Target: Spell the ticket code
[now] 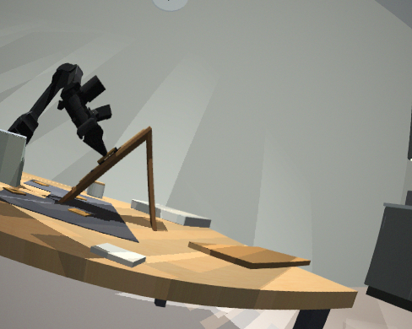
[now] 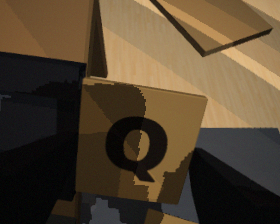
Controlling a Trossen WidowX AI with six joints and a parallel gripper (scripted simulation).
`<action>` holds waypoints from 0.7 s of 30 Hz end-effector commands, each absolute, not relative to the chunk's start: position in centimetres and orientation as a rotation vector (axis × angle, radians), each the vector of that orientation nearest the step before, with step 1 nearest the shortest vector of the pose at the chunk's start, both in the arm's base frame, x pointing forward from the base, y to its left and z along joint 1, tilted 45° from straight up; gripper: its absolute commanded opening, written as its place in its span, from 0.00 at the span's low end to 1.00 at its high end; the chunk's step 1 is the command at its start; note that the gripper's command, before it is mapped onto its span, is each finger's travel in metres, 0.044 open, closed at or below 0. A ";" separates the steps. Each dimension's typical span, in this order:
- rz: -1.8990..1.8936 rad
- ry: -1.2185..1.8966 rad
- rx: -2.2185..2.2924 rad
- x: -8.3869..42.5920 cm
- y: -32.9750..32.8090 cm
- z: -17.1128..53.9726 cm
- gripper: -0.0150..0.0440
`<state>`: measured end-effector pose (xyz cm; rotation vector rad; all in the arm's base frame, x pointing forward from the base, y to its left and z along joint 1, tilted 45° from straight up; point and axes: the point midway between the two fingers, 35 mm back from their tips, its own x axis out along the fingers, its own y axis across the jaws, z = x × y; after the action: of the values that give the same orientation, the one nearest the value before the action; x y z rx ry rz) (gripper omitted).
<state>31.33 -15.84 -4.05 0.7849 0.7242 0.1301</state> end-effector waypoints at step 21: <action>0.126 0.720 0.781 31.6 -15.1 -3.0 0.25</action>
<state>31.50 -15.08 -3.33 0.7856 0.7245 0.1304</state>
